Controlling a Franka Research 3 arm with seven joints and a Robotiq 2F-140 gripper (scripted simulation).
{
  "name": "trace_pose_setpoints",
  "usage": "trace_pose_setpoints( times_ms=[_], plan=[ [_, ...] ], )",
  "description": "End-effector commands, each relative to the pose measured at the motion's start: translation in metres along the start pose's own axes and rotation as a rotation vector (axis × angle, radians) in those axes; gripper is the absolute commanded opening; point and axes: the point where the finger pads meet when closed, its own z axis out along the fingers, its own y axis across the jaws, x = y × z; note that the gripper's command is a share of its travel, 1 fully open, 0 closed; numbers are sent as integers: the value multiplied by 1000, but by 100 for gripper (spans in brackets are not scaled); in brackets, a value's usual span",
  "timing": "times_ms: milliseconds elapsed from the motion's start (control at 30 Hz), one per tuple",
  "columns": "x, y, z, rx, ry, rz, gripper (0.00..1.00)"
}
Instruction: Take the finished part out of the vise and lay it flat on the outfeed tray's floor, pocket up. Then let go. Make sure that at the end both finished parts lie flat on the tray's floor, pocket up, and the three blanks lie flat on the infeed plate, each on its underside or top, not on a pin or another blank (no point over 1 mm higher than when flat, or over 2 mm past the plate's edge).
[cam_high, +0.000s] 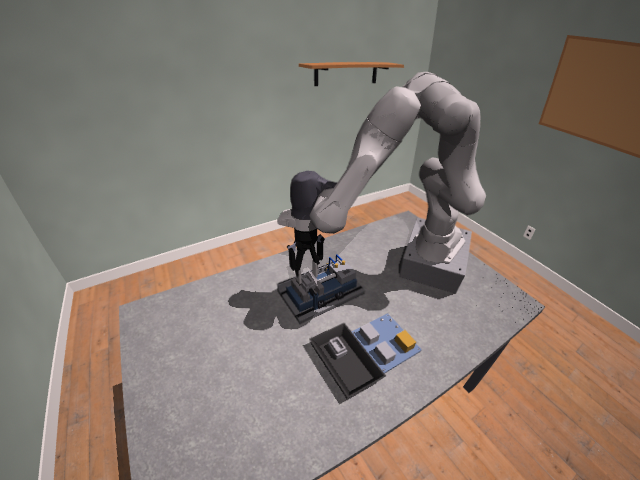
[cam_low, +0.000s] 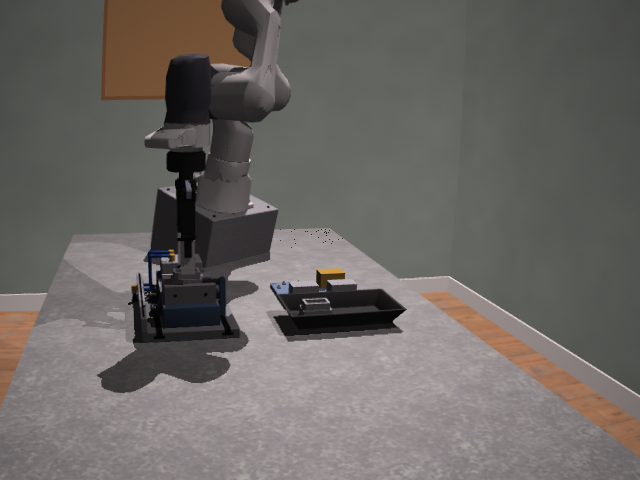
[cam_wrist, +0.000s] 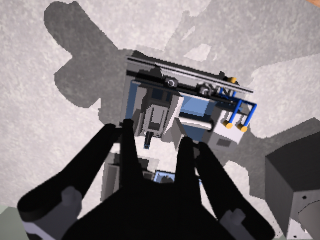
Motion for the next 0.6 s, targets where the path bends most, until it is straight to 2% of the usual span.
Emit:
trace_pose_setpoints(
  times_ms=[0, 567],
  plan=[
    [-1, -1, 1, 3, 0, -6, 40],
    [-1, -1, 8, 3, 0, -6, 40]
  ],
)
